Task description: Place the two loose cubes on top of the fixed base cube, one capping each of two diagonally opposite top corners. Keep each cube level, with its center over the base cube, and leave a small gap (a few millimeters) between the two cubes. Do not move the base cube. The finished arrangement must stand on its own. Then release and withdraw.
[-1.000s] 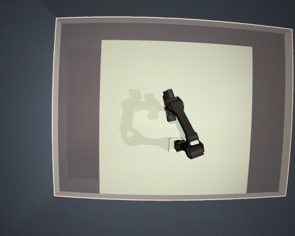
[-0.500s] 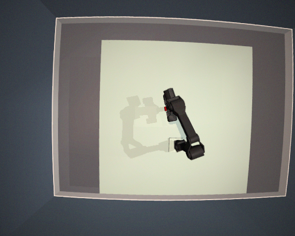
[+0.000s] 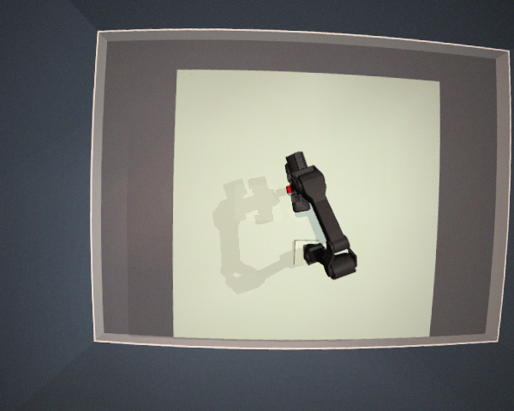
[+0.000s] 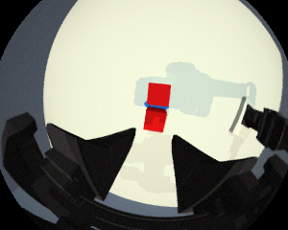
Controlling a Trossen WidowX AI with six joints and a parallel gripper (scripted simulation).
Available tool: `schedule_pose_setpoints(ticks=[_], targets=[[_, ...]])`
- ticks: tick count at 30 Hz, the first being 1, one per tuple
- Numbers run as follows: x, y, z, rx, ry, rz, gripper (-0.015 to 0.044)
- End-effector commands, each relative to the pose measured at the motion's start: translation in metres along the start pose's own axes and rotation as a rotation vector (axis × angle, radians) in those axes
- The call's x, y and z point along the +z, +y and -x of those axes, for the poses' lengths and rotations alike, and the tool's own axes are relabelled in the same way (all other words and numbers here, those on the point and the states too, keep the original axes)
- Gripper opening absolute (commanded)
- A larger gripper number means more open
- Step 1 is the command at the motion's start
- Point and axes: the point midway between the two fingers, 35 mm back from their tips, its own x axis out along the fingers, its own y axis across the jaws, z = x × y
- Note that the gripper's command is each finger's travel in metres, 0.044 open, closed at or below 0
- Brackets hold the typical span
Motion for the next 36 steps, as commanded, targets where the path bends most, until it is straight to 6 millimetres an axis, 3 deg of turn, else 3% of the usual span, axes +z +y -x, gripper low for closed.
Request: schedule_pose_setpoints(ticks=[1,4,12,17,22,24,36], targets=[[0.0,0.0,0.006,0.003,0.0,0.0,0.0205],[0.0,0.0,0.006,0.003,0.0,0.0,0.0205],[0.0,0.0,0.014,0.002,0.0,0.0,0.04],[-0.01,-0.001,0.012,0.0,0.001,0.0,0.04],[-0.081,-0.016,0.014,-0.002,0.008,0.0,0.04],[-0.1,-0.023,0.015,-0.002,0.009,0.0,0.04],[-0.103,-0.024,0.015,-0.002,0.01,0.0,0.04]])
